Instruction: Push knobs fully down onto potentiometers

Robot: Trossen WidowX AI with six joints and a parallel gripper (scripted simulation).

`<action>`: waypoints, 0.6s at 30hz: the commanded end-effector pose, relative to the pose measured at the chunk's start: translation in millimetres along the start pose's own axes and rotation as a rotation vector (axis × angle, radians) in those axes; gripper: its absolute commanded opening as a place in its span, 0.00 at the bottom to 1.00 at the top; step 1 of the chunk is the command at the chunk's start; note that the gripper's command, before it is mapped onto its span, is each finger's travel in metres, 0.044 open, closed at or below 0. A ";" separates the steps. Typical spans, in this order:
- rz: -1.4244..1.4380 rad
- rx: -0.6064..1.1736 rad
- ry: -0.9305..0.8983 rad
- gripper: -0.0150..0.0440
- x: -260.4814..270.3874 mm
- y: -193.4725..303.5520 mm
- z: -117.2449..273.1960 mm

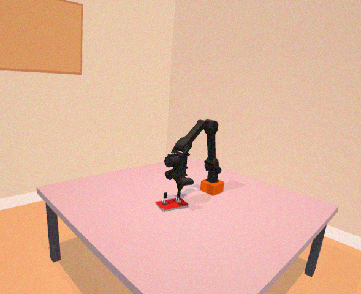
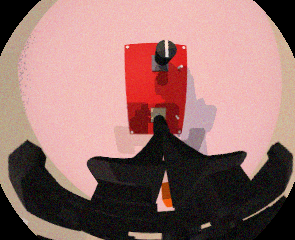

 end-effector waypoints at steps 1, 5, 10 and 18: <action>0.004 0.005 0.005 0.25 -0.3 -1.6 -8.0; 0.004 0.005 0.005 0.25 -0.3 -1.6 -10.7; 0.004 0.005 0.005 0.25 -0.3 -1.6 -10.7; 0.004 0.005 0.005 0.25 -0.3 -1.6 -13.1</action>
Point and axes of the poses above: the point midway between the two fingers, 35 mm back from their tips, its own z axis back along the fingers, its own x axis across the jaws, y = z × x, the point moved 2 cm from there along z, back along the fingers, and after that the axes turned 7 degrees about z, right-handed, at the moved point
